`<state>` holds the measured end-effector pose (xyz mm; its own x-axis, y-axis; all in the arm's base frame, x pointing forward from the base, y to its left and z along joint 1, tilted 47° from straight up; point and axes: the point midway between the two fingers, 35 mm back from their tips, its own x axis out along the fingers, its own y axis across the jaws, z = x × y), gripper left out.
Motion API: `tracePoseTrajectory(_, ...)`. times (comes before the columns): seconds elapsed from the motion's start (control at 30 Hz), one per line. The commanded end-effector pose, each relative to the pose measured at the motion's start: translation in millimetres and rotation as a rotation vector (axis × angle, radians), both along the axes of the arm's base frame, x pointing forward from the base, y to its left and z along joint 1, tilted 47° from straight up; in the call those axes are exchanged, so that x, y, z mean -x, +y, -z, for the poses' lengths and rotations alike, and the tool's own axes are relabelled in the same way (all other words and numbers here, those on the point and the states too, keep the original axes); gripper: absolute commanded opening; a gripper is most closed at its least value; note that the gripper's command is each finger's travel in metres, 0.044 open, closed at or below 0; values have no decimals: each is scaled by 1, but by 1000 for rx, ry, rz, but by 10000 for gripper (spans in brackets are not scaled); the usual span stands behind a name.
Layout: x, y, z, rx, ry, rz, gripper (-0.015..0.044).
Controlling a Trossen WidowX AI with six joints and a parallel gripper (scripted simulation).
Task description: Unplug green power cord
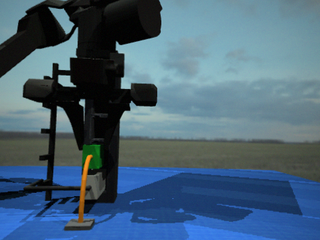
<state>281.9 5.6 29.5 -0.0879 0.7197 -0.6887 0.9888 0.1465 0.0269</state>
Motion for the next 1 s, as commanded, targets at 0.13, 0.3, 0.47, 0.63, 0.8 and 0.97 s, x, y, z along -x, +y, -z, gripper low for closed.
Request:
tracePoseTrajectory(0.13, 0, 1, 1, 0, 1, -1, 81)
tracePoseTrajectory(0.3, 0, 1, 1, 0, 1, -1, 28)
tracePoseTrajectory(0.47, 0, 1, 1, 0, 1, -1, 0)
tracePoseTrajectory(0.63, -1, -2, 5, 0, 1, 0, 0)
tracePoseTrajectory(0.8, -3, -8, 10, 1, 1, 0, 0)
tracePoseTrajectory(0.97, -4, -14, 16, 1, 1, 1, 0)
